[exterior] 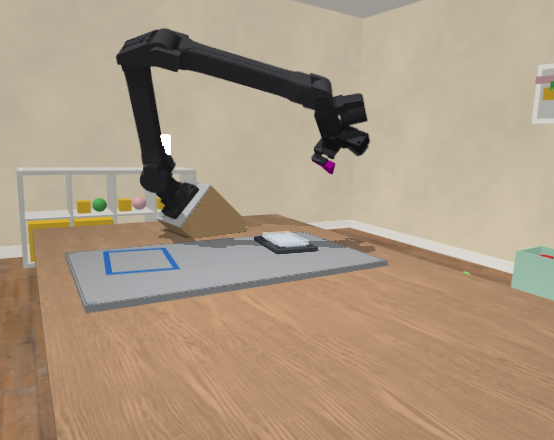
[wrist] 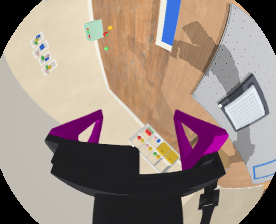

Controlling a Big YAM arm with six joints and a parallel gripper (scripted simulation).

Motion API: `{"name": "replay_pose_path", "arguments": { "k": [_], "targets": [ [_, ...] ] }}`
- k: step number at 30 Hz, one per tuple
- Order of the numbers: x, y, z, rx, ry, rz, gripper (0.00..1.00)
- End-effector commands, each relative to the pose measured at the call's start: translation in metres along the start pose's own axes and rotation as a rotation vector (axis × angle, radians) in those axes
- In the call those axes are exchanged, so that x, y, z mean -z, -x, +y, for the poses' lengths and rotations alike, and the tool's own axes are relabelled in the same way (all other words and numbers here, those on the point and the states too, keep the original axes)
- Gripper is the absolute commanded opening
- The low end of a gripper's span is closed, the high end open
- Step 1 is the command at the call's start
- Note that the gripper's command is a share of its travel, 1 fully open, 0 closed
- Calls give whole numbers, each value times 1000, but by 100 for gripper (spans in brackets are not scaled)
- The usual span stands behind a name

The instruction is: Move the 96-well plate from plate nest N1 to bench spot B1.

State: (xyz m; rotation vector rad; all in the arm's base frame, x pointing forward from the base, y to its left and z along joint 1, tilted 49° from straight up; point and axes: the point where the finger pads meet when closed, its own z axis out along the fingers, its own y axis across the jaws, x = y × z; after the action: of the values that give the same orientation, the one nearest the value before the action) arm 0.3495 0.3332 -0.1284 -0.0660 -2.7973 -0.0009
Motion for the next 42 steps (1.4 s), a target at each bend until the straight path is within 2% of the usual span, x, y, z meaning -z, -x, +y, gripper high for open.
{"name": "replay_pose_path", "arguments": {
  "k": [1,2,5,6,7,9,11,12,15,16,17,18,20,21,24,26,28,29,30,31,32,34,35,36,37,38,39,41,42],
  "targets": [
    [-6,1,-20,-68,-61,-3,100],
    [2,4,-20,-62,-42,-25,100],
    [2,-10,-22,-68,-132,-64,100],
    [5,0,-38,-100,-121,-63,100],
    [4,-4,-39,-103,-152,-77,100],
    [4,-4,-39,-103,-152,-77,100],
    [-5,-10,-46,-116,-217,-95,100],
    [4,2,-58,-144,-192,-107,100],
    [-2,-9,-67,-158,-288,-140,100],
    [3,-2,-80,-183,-276,-141,100],
    [3,2,-81,-181,-259,-159,100],
    [3,-2,-88,-194,-298,-162,100],
    [-8,-9,-100,-205,-374,-169,100],
    [4,-3,-103,-217,-346,-191,100],
    [1,-14,-110,-217,-438,-235,100],
    [1,-14,-110,-217,-438,-235,100],
    [-5,-17,-121,-232,-506,-259,100],
    [0,-13,-131,-257,-518,-271,100],
    [9,-8,-139,-277,-500,-280,100],
    [9,-5,-141,-278,-484,-296,100],
    [9,-5,-144,-279,-484,-296,100],
    [13,-11,-157,-295,-554,-316,100],
    [12,-12,-163,-301,-578,-325,100],
    [2,-21,-159,-270,-627,-342,100],
    [2,-22,-165,-277,-655,-360,100],
    [5,-22,-169,-283,-671,-377,100],
    [20,-15,-181,-323,-643,-384,100],
    [23,-18,-188,-328,-695,-428,100],
    [23,-18,-188,-328,-695,-428,100]
  ]
}}
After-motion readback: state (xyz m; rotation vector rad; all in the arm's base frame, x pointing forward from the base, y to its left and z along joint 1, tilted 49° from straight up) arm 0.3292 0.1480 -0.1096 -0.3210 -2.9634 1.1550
